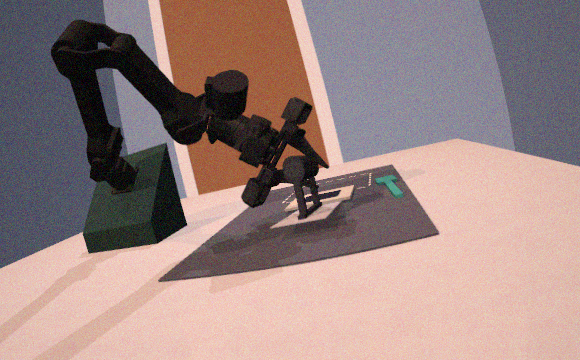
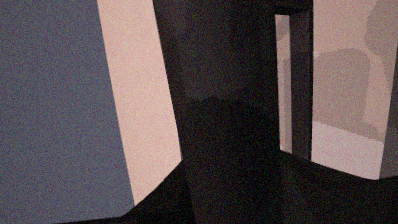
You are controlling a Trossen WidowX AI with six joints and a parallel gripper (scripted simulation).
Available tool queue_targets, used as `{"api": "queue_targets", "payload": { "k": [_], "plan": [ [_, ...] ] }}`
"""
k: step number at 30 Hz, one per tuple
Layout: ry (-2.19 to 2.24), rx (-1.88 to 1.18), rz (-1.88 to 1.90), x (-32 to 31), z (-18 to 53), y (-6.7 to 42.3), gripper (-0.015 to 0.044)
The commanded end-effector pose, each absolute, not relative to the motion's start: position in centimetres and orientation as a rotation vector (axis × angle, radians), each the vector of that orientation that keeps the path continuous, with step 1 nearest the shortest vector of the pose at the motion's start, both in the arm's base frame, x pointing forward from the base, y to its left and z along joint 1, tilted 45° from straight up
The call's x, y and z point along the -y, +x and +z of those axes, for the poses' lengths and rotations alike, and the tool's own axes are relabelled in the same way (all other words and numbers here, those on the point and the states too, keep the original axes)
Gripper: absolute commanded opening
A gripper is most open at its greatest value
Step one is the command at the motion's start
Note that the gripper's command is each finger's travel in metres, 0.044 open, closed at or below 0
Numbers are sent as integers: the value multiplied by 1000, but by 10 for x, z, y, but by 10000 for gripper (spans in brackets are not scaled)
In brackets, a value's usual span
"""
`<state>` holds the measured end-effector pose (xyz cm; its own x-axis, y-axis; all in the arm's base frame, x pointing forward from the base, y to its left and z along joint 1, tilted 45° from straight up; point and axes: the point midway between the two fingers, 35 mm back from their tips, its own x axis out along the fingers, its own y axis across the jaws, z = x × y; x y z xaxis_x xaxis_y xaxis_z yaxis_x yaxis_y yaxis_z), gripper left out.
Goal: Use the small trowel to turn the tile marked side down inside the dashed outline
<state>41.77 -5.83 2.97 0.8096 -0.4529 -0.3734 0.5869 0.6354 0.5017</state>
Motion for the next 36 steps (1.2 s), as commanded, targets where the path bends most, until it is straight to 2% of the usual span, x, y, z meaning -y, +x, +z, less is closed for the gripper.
{"api": "queue_targets", "payload": {
  "k": [1,36],
  "plan": [
    [649,-235,-589,49,21,417,0],
    [749,-275,-578,6,36,413,0]
  ]
}}
